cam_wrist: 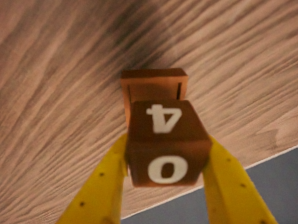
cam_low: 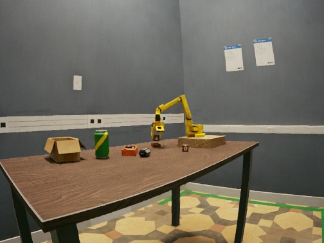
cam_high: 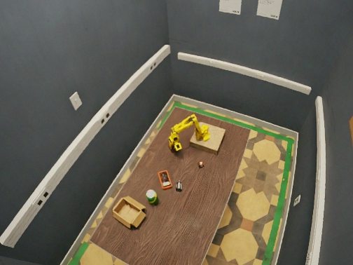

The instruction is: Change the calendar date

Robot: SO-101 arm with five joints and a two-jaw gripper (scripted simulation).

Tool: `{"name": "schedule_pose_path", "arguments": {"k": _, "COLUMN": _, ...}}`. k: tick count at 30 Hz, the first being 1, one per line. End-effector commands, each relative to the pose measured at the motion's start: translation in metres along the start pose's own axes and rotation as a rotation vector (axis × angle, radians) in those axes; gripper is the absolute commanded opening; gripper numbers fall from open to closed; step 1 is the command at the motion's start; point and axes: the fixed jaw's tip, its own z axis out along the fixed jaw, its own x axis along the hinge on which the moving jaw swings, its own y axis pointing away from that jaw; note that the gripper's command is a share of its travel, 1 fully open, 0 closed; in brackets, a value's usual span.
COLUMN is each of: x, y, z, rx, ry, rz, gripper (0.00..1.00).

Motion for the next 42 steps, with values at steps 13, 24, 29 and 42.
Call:
{"name": "schedule_pose_path", "arguments": {"k": 13, "x": 0.000, "y": 0.006, "z": 0.011, "rx": -0.026, "ry": -0.006, "rz": -0.006, "gripper": 0.00}}
{"name": "schedule_pose_path", "arguments": {"k": 24, "x": 0.000, "y": 0.006, "z": 0.013, "rx": -0.026, "ry": -0.006, "rz": -0.006, "gripper": 0.00}}
{"name": "schedule_pose_path", "arguments": {"k": 29, "x": 0.000, "y": 0.006, "z": 0.016, "rx": -0.026, "ry": -0.006, "rz": -0.006, "gripper": 0.00}}
{"name": "schedule_pose_path", "arguments": {"k": 42, "x": 0.000, "y": 0.006, "z": 0.020, "rx": -0.026, "ry": -0.006, "rz": -0.006, "gripper": 0.00}}
